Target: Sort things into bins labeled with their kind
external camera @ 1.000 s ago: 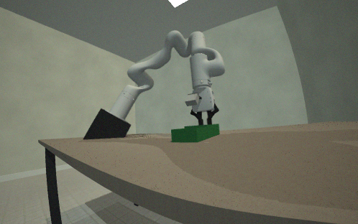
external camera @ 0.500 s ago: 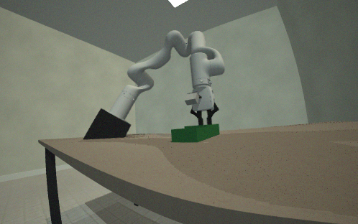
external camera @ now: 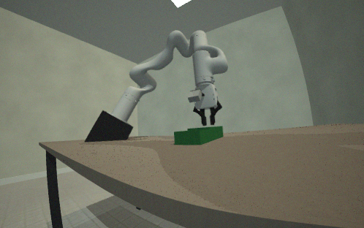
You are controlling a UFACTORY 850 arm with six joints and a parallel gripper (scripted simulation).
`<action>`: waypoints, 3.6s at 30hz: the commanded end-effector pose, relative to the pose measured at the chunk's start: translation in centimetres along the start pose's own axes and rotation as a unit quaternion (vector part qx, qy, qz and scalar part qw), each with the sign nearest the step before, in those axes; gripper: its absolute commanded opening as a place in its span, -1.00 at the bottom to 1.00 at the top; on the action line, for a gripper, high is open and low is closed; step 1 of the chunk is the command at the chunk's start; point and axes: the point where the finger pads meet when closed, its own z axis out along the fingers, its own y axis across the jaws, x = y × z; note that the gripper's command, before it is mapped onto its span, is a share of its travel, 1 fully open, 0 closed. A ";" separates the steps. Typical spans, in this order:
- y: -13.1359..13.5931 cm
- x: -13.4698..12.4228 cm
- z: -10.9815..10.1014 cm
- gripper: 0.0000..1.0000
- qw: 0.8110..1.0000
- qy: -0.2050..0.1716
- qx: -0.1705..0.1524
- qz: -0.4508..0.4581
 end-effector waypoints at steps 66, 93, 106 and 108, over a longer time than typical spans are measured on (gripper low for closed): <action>-0.1 0.0 -14.6 1.00 1.000 0.000 0.001 0.000; -0.1 0.0 -14.6 1.00 1.000 0.000 0.001 0.000; -0.1 0.0 -14.6 1.00 1.000 0.000 0.001 0.000; -0.1 0.0 -14.6 1.00 1.000 0.000 0.001 0.000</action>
